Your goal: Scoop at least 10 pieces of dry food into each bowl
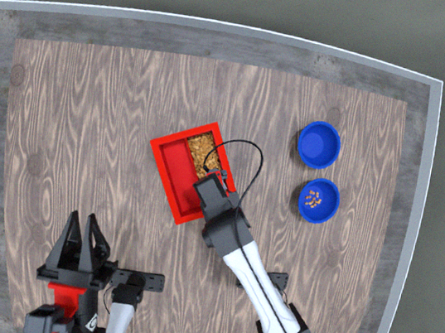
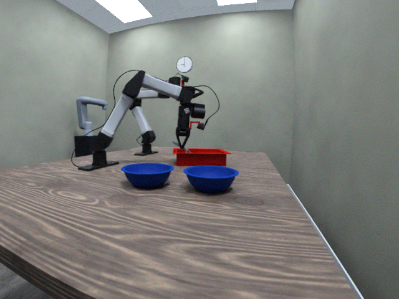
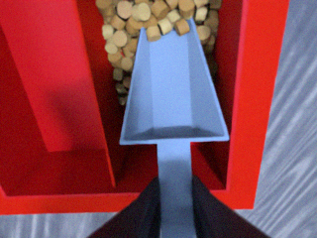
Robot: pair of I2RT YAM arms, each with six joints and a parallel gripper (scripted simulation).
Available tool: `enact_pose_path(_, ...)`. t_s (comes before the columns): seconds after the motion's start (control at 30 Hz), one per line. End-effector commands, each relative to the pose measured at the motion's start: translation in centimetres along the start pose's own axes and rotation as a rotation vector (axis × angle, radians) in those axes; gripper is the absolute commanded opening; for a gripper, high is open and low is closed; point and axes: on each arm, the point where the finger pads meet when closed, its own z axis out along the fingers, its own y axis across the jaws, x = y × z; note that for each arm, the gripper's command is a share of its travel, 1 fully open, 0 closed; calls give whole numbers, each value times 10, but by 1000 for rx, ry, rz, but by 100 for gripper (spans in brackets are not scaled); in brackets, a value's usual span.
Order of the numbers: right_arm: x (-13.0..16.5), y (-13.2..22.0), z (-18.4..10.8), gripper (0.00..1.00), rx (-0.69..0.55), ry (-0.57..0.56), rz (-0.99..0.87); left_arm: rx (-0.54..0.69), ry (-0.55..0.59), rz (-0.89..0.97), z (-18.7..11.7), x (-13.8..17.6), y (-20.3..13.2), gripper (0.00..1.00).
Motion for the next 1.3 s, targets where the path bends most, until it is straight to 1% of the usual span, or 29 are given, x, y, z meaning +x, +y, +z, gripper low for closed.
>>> enact_pose_path(0.0,-3,1,-28,0,-29,-62,-1,36,72,-3,6,17,-3,27)
enact_pose_path(0.03,-3,1,-28,0,-29,-62,-1,51,59,-1,8,11,-4,27)
enact_pose_path(0.1,-3,1,-28,0,-29,-62,-1,87,113,-3,14,27,-8,27)
enact_pose_path(0.3,-3,1,-28,0,-29,-62,-1,175,221,-28,27,61,-14,27)
enact_pose_path(0.37,-3,1,-28,0,-29,-62,-1,175,221,-28,27,61,-14,27)
enact_pose_path(0.4,-3,1,-28,0,-29,-62,-1,186,196,-25,29,56,-15,27)
enact_pose_path(0.43,-3,1,-28,0,-29,-62,-1,199,253,-38,31,71,-15,27)
enact_pose_path(0.5,-3,1,-28,0,-29,-62,-1,225,306,-55,35,89,-16,27)
enact_pose_path(0.87,-3,1,-28,0,-29,-62,-1,385,543,-188,42,166,-21,27)
enact_pose_path(0.97,-3,1,-28,0,-29,-62,-1,402,539,-190,42,166,-23,27)
enact_pose_path(1.07,-3,1,-28,0,-29,-62,-1,449,633,-264,38,195,-25,27)
enact_pose_path(1.27,-3,1,-28,0,-29,-62,-1,553,764,-431,29,234,-28,27)
